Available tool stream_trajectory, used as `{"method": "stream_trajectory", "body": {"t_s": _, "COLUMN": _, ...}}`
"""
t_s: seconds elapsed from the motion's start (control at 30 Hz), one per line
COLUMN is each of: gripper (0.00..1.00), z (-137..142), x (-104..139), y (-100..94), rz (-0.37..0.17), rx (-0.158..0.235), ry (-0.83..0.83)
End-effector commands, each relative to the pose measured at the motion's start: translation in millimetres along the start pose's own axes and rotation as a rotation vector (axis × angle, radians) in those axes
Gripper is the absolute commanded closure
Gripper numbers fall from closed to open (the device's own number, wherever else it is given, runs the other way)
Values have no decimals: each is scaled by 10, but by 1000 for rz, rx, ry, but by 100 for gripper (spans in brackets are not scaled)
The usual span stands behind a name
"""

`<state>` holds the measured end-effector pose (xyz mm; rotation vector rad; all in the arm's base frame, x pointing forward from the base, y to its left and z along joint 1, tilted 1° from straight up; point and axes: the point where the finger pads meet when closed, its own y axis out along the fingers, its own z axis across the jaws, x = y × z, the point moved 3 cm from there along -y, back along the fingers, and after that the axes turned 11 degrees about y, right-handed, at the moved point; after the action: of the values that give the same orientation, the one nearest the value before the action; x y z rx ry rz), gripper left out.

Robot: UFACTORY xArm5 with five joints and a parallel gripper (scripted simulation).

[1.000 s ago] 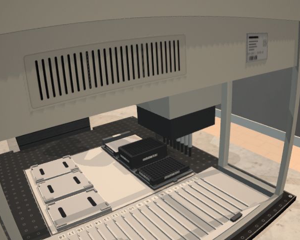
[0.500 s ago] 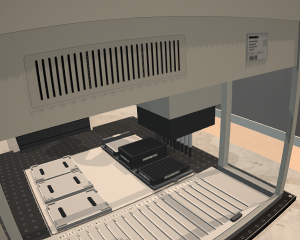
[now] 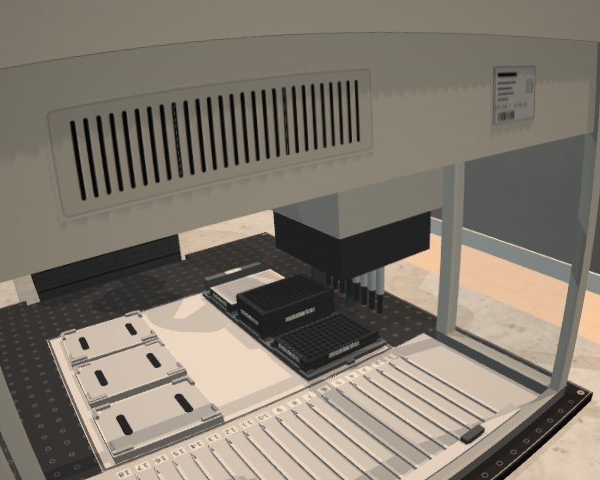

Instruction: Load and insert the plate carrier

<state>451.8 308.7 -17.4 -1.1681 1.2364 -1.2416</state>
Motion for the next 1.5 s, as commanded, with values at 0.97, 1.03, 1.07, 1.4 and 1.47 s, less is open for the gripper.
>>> {"method": "stream_trajectory", "body": {"t_s": 0.97, "gripper": 0, "z": 19, "x": 17, "y": 75, "rz": 11, "rx": -3, "ry": 0}}
{"method": "stream_trajectory", "body": {"t_s": 1.03, "gripper": 0, "z": 21, "x": 27, "y": 75, "rz": 11, "rx": -3, "ry": 0}}
{"method": "stream_trajectory", "body": {"t_s": 1.07, "gripper": 0, "z": 22, "x": 32, "y": 75, "rz": 11, "rx": -3, "ry": 0}}
{"method": "stream_trajectory", "body": {"t_s": 1.4, "gripper": 0, "z": 29, "x": 71, "y": 75, "rz": 11, "rx": -3, "ry": 0}}
{"method": "stream_trajectory", "body": {"t_s": 1.47, "gripper": 0, "z": 31, "x": 81, "y": 76, "rz": 11, "rx": -3, "ry": 0}}
